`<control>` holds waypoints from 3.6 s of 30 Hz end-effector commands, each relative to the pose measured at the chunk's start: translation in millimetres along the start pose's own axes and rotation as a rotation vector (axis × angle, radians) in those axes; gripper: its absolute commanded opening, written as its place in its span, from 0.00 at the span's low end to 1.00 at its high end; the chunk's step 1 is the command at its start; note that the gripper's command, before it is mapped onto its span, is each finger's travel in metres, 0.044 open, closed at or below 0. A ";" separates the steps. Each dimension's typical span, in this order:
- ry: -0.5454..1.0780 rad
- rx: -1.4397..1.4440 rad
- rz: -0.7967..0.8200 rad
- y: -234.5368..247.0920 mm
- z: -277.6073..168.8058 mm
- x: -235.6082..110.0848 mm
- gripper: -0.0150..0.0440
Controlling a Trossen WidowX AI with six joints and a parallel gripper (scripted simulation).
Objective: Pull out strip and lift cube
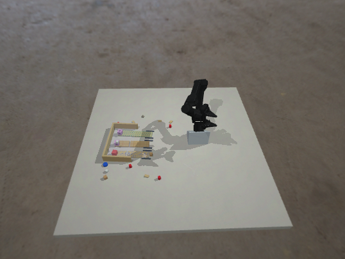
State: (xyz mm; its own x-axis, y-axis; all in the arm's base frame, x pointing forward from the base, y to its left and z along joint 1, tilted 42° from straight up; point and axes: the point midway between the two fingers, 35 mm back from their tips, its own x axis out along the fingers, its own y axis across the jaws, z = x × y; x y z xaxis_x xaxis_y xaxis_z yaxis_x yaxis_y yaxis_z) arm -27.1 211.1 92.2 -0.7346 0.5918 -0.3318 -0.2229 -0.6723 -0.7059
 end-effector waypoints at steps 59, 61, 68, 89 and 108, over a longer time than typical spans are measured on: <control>2.038 1.155 -1.805 15.0 -165.7 -340.9 0.93; 2.038 1.155 -1.805 15.0 -165.7 -340.9 0.93; 2.100 1.289 -1.784 25.2 -173.6 -356.3 0.75; 2.408 2.334 -1.607 118.1 -145.4 -438.6 0.25; 2.407 2.334 -1.608 129.4 -149.1 -442.4 0.25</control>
State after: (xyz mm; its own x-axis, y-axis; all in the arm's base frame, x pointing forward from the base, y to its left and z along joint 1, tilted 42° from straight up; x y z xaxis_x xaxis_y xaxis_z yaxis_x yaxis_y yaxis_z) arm 363.6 -68.0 58.6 -0.0403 -0.6661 -0.7448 0.1898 0.7268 -0.6602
